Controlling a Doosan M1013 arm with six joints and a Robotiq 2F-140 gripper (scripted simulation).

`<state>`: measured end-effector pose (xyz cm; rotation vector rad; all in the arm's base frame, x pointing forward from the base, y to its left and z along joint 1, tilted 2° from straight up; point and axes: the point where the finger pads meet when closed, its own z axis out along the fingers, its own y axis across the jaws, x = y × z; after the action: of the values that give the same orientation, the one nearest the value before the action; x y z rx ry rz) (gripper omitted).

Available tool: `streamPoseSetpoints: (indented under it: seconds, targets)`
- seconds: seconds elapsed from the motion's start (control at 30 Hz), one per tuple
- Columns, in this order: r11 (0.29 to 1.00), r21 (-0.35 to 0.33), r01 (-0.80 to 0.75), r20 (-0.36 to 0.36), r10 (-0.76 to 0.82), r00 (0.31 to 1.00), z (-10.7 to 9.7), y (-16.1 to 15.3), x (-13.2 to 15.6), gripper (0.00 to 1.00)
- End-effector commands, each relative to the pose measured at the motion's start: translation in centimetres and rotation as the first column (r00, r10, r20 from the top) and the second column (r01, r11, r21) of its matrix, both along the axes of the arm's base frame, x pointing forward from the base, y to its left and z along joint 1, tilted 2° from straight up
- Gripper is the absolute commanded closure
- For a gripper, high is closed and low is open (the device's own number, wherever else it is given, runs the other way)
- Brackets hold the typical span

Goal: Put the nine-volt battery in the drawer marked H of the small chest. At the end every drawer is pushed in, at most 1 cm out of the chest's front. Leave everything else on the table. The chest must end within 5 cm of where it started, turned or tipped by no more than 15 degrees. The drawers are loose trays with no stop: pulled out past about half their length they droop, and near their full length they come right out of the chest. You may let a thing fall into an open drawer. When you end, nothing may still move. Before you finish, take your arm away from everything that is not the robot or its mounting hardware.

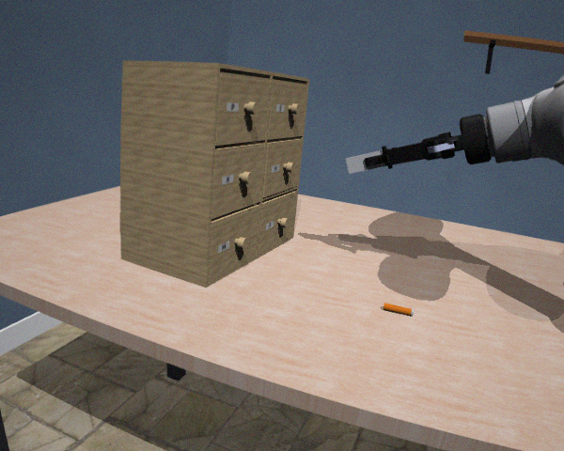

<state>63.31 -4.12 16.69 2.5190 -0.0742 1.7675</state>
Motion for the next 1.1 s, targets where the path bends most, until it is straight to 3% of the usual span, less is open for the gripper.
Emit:
streamPoseSetpoints:
  seconds: [0.0,0.2,0.47,0.6,1.07]
  targets:
    - [1.000,0.002,0.000,-0.023,0.000,1.000,0.2,0.0,-0.2,1.00]
    - [1.000,0.006,0.002,-0.074,-0.001,0.997,0.6,0.1,-0.6,1.00]
    - [1.000,0.020,0.009,-0.274,-0.003,0.962,2.2,0.2,-2.4,1.00]
    - [1.000,0.024,0.012,-0.325,-0.004,0.946,2.7,0.3,-2.8,1.00]
    - [0.999,0.040,-0.002,-0.358,0.016,0.934,2.7,1.0,-3.1,1.00]
